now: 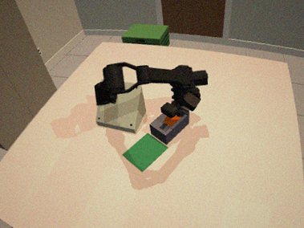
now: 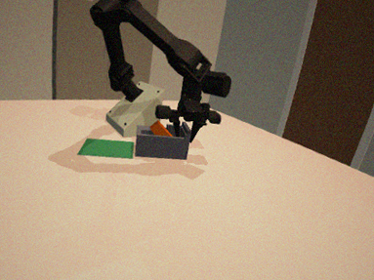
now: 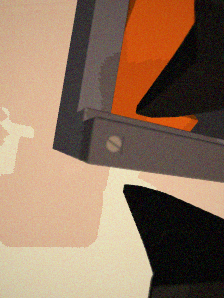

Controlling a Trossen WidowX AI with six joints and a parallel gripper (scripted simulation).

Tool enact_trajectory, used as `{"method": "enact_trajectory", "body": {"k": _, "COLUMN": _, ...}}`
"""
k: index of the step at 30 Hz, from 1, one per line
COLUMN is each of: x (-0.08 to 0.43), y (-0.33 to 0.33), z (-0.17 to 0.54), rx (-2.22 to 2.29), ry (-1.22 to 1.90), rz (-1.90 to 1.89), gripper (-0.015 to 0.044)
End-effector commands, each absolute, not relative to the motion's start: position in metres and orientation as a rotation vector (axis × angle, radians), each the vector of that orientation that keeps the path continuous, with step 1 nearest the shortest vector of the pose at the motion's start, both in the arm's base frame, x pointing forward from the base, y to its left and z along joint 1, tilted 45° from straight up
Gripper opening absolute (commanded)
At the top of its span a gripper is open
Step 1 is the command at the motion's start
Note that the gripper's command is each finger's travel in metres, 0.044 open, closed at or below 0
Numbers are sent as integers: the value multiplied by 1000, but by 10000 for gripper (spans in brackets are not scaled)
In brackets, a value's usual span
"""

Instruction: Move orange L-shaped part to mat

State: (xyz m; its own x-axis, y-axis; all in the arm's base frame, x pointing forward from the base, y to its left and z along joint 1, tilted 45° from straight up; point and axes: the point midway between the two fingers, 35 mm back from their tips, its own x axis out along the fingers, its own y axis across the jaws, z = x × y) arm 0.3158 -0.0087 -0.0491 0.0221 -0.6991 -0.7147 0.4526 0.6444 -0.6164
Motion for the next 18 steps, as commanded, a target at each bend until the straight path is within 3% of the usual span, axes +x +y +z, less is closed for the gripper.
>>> {"method": "enact_trajectory", "body": {"k": 1, "x": 314, "y": -13, "z": -51, "rx": -245, "ry": 1270, "rz": -914, "gripper": 180}}
{"method": "enact_trajectory", "body": {"k": 18, "x": 319, "y": 6, "z": -47, "rx": -244, "ry": 1270, "rz": -913, "gripper": 180}}
